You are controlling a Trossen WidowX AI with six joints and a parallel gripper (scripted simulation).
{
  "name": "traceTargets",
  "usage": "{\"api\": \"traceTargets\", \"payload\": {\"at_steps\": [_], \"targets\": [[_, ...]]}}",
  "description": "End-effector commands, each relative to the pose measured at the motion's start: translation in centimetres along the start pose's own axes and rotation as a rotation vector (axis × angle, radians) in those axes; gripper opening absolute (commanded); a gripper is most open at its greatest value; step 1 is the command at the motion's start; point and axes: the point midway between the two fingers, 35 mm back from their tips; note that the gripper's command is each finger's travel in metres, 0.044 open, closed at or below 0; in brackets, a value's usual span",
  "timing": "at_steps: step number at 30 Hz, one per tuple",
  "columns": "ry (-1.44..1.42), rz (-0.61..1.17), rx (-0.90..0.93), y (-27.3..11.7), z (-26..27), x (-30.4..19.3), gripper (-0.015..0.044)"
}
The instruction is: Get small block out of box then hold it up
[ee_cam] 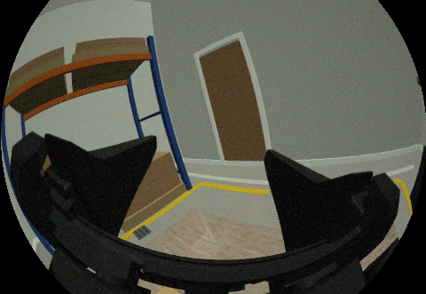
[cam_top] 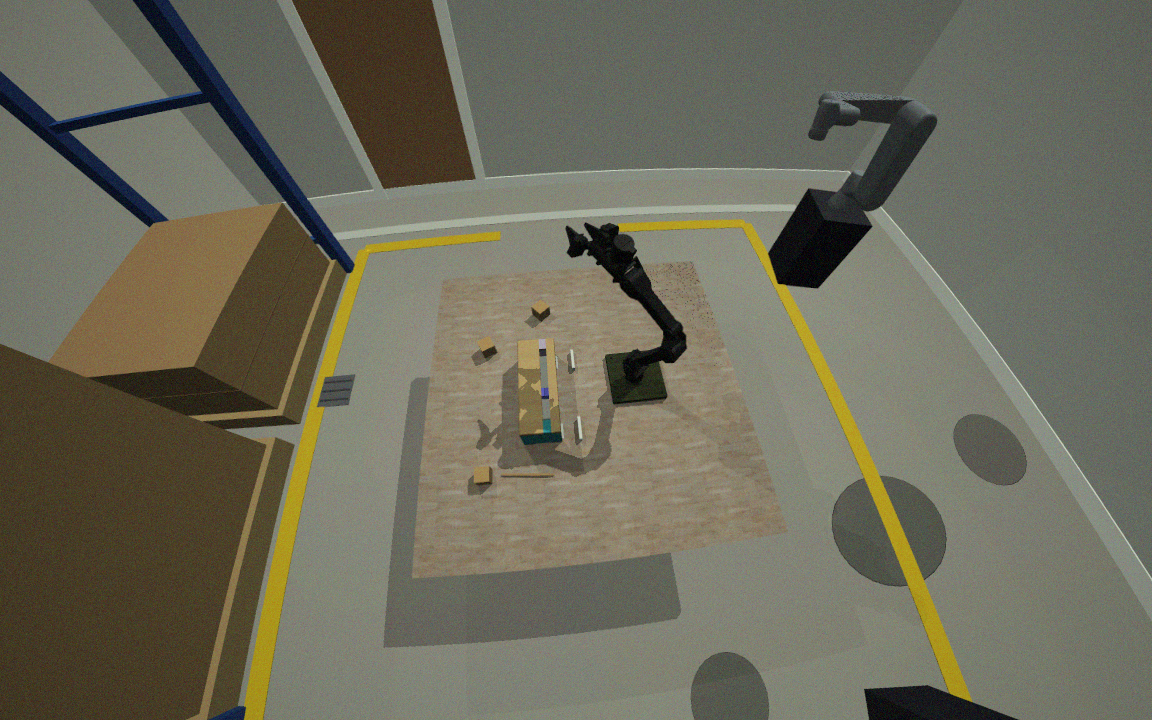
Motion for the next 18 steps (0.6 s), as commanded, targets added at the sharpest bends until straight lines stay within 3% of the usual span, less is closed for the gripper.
{"api": "traceTargets", "payload": {"at_steps": [1, 9, 18], "targets": [[0.109, 0.222, 0.096, 1.8, 3.0, -6.0, 0.04], [0.305, 0.71, 0.206, 0.9, 9.9, -17.9, 0.04], [0.432, 1.321, 0.139, -6.6, 16.3, -29.4, 0.04]]}}
Point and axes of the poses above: the point midway between the two fingers, 35 mm back from their tips, its own y axis out along the fingers, its own z axis across the jaws, x = y × z, and after that the axes turned 13 degrees about -y, right-handed
